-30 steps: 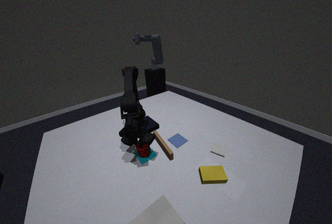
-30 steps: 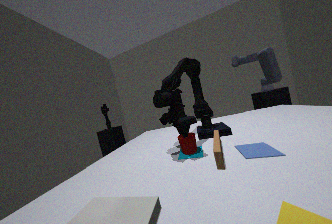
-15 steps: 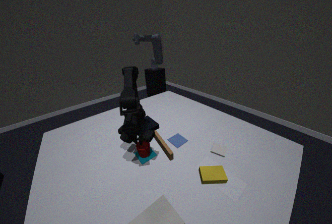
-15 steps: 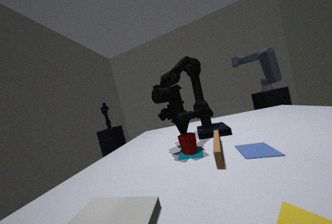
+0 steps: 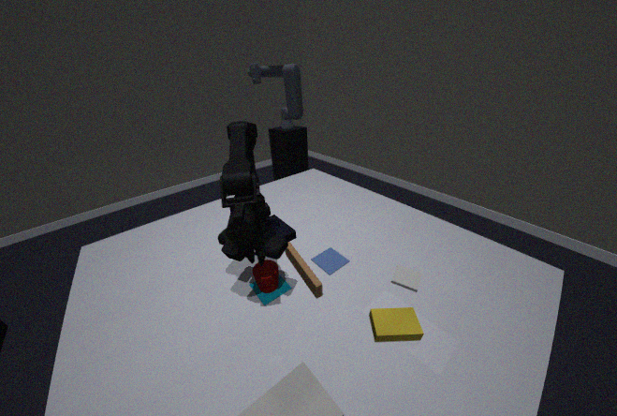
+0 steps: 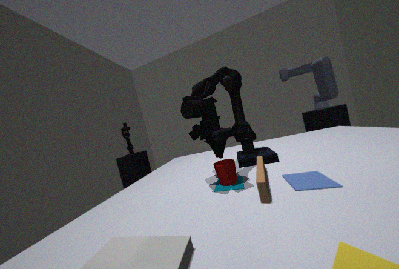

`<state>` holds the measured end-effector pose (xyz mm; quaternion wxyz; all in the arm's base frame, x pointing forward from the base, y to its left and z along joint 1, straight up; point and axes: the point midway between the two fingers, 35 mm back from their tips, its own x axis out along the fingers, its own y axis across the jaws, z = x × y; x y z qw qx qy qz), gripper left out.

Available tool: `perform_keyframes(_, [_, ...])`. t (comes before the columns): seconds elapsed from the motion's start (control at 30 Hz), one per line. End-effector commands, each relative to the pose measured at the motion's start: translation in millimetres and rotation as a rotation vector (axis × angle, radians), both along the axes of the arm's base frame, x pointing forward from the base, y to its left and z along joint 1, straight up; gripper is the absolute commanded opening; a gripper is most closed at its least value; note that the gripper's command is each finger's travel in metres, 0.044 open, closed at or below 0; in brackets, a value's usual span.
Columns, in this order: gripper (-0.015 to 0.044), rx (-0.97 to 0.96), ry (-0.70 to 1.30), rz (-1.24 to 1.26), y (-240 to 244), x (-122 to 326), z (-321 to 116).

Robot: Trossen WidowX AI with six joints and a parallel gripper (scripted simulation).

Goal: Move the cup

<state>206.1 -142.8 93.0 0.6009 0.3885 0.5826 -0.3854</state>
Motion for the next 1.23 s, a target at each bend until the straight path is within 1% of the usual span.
perform_keyframes(0.0, [0.0128, -0.004, 0.003, -0.001, 0.0, -0.3, 4.3])
perform_keyframes(0.03, [0.0128, -0.004, 0.003, -0.001, 0.1, -0.1, 5.1])
perform_keyframes(0.3, [0.0338, 0.000, 0.000, 0.001, 0.2, 0.3, 2.2])
perform_keyframes(0.43, [0.0440, -0.001, 0.000, 0.001, -0.1, 0.8, 7.6])
perform_keyframes(1.03, [0.0440, -0.004, 0.002, -0.001, -0.4, 3.1, 62.5])
perform_keyframes(1.2, [0.0440, -0.003, -0.005, 0.005, -0.2, 4.4, 63.2])
